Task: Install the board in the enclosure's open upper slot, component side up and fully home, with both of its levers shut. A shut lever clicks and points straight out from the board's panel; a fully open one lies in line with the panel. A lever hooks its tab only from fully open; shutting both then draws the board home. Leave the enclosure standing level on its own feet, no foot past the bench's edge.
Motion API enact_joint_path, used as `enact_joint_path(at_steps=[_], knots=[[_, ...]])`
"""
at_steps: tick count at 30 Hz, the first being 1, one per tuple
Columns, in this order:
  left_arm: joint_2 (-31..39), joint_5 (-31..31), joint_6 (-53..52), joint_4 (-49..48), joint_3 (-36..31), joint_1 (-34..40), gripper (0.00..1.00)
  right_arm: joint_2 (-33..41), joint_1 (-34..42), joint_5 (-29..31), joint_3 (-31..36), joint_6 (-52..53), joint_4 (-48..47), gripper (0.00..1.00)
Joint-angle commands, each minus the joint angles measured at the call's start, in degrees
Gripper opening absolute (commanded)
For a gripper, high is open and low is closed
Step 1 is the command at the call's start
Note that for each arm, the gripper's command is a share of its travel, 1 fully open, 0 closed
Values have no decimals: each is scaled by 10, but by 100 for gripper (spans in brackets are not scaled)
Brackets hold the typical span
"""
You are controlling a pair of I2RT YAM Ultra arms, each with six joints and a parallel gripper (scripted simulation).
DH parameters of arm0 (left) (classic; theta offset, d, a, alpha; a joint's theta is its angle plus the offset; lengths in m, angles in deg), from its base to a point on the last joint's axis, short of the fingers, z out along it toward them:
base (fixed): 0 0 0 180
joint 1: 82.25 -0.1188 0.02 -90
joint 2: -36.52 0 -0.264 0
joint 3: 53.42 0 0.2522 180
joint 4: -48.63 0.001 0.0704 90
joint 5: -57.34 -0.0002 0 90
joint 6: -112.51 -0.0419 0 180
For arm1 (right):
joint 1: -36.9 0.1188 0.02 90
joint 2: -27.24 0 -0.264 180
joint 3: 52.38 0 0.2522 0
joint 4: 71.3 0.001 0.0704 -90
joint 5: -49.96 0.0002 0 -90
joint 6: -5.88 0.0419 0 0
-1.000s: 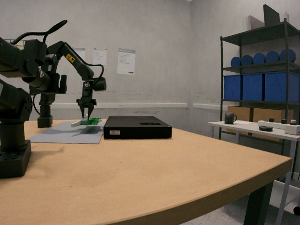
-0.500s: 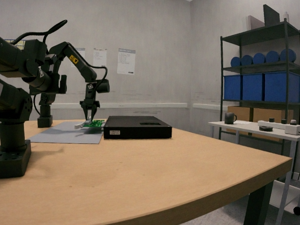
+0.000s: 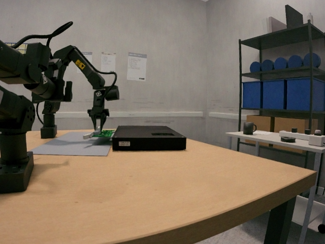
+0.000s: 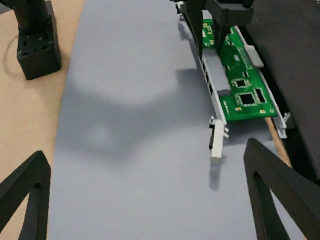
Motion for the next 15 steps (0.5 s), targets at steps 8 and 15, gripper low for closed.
enact_joint_path(at_steps=[8, 15], knots=[[5, -17, -1, -10, 9, -2, 19, 8, 4, 4, -1, 4, -7, 100], [10, -15, -4, -8, 2, -6, 19, 8, 4, 4, -1, 4, -7, 100]])
